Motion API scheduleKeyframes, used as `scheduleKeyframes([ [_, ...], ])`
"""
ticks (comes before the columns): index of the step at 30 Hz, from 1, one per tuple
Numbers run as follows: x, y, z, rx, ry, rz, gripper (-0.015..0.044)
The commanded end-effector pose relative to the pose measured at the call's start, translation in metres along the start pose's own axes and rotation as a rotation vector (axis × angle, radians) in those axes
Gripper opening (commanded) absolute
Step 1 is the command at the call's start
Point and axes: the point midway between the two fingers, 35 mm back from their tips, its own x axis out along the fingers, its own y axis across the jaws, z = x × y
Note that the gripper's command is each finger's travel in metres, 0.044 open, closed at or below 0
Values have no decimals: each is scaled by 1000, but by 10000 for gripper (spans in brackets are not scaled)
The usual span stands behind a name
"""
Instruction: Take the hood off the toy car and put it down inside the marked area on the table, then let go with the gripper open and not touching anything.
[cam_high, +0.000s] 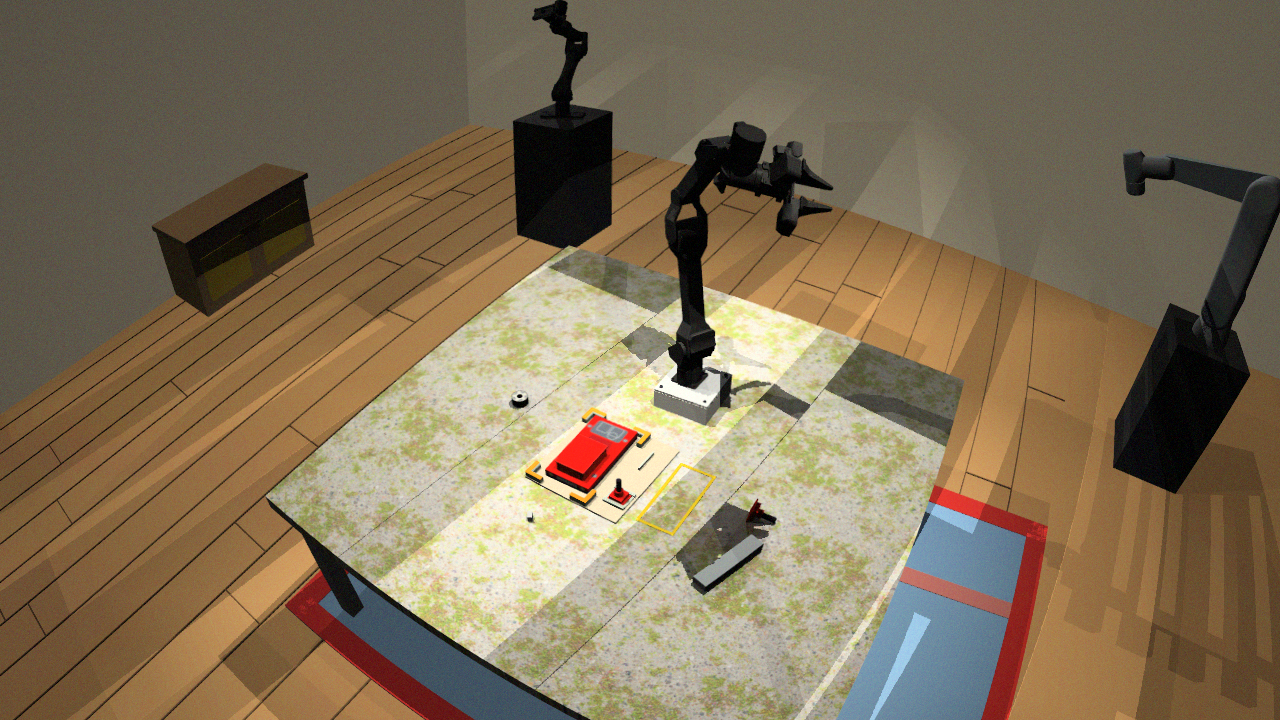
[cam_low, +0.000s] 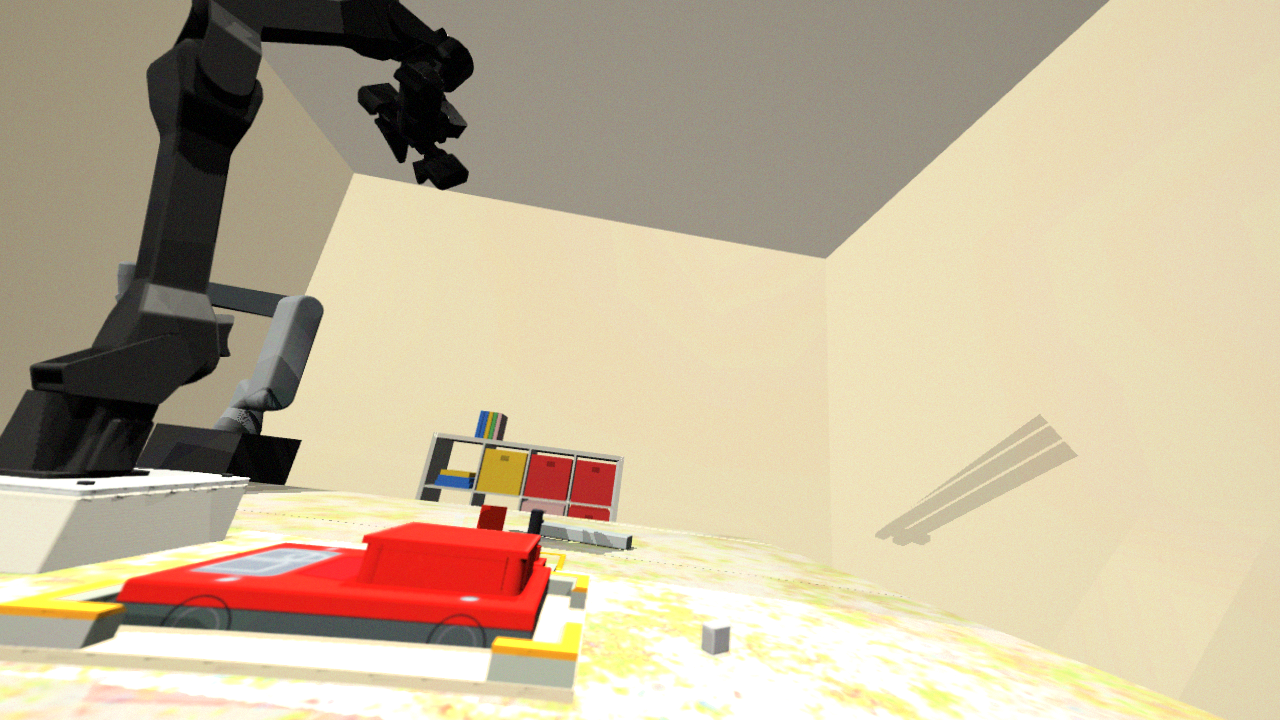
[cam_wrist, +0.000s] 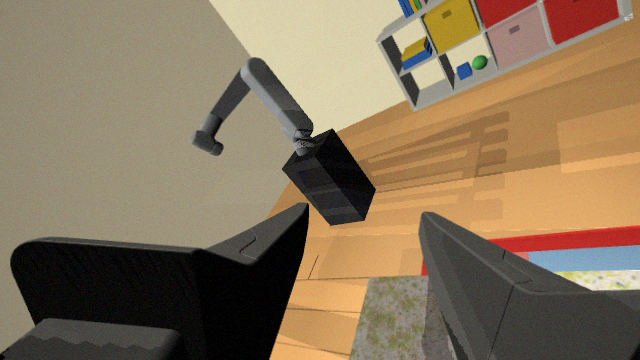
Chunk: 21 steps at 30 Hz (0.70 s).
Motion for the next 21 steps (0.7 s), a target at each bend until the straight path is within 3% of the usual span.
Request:
scheduleKeyframes([
  [1,0,-1,0,1,-1,-3,246],
  [9,-1,-68,11,77,-44,-196,440],
  [21,-40,-216,7,228,-80,-595,440],
])
